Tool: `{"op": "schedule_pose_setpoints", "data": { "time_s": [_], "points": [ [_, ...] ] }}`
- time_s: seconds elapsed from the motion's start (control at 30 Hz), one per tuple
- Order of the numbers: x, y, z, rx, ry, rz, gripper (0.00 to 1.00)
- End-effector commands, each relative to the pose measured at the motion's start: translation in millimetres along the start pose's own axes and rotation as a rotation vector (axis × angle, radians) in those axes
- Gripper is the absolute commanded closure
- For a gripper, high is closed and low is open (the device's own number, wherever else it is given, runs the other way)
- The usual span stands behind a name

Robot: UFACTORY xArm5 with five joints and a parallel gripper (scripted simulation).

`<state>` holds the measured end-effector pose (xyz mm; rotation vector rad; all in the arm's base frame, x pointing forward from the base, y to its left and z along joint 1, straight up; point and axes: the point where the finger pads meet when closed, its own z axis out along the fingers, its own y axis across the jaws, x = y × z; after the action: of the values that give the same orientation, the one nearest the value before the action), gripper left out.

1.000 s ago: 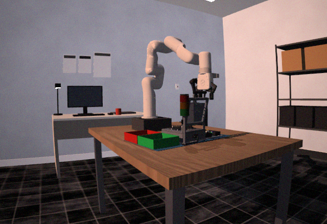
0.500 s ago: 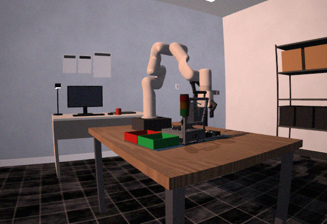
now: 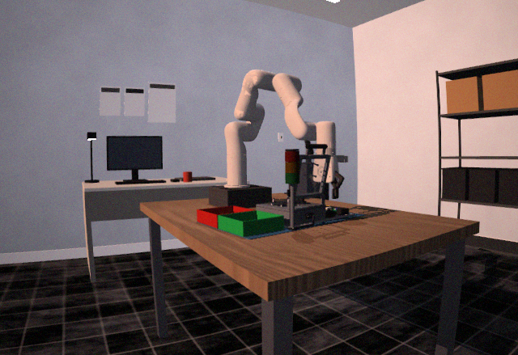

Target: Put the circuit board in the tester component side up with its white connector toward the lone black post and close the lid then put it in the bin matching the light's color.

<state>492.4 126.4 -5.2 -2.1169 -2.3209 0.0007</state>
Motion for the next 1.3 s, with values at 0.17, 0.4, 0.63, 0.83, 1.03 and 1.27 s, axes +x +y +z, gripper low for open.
{"op": "schedule_pose_setpoints", "data": {
  "time_s": [0.17, 0.4, 0.63, 0.83, 1.03, 1.27],
  "points": [
    [0.2, 1.4, -0.6, -0.003, 0.001, 0.000, 0.00],
    [0.2, 1.4, -0.6, -0.003, 0.001, 0.000, 0.00],
    [0.2, 1.5, 4.1, -0.003, 0.001, 0.000, 0.00],
    [0.3, 2.1, 18.5, -0.003, 0.001, 0.000, 0.00],
    [0.3, 2.4, 29.1, -0.003, 0.001, 0.000, 0.00],
    [0.3, 2.8, 39.2, -0.003, 0.001, 0.000, 0.00]
  ]
}}
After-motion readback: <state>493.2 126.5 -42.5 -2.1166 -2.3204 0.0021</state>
